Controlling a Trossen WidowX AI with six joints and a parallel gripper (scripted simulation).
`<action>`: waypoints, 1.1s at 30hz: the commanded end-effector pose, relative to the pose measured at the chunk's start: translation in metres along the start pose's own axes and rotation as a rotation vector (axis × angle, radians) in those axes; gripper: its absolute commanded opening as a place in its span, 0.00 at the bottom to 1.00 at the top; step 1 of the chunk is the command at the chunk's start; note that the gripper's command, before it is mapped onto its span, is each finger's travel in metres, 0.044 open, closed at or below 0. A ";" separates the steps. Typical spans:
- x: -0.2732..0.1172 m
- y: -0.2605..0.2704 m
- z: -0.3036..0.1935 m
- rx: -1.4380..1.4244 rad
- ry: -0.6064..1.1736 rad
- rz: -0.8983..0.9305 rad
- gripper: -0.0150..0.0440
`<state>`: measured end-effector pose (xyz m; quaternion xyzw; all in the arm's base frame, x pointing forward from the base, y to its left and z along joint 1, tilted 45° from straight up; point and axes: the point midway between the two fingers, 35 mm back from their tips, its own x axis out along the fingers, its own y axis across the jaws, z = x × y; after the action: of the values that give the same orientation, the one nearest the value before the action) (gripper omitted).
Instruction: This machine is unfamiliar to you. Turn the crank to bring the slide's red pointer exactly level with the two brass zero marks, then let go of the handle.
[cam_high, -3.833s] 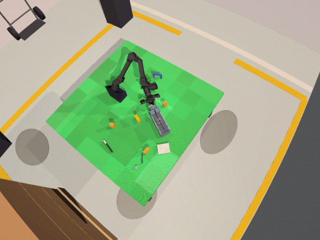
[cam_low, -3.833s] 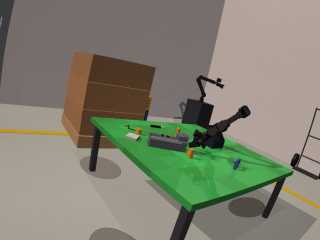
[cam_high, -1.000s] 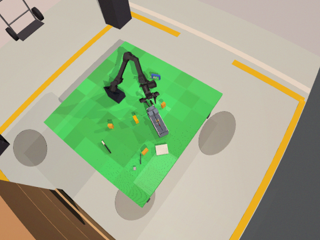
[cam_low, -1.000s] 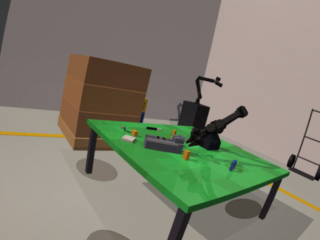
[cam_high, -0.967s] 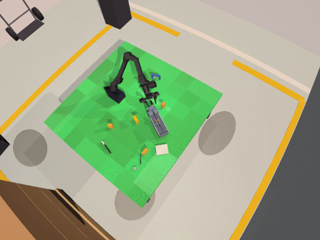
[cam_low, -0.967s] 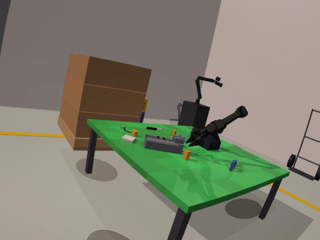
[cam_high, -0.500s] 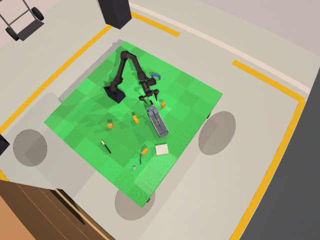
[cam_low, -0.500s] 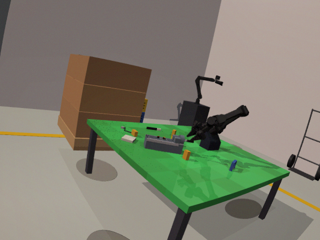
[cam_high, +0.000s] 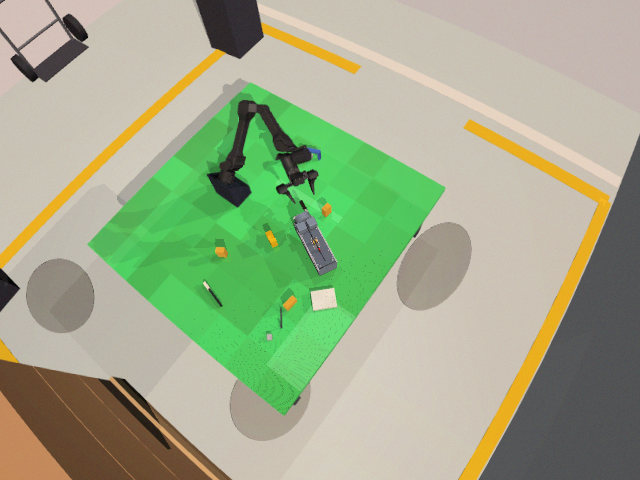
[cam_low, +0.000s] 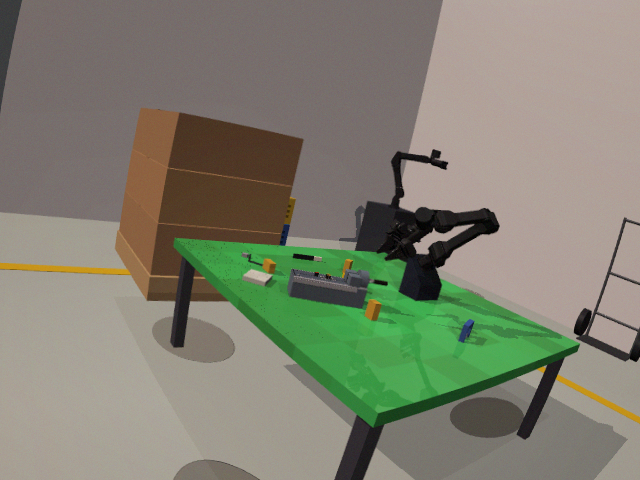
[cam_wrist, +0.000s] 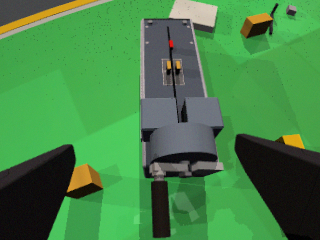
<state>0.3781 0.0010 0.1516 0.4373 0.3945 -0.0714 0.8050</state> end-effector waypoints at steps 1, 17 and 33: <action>0.012 -0.007 0.010 -0.025 0.031 0.010 1.00; 0.063 -0.036 0.065 -0.251 0.119 0.244 1.00; 0.116 -0.065 0.060 -0.375 0.113 0.397 1.00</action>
<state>0.4621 -0.0733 0.0660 0.3494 0.3434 0.1825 0.8525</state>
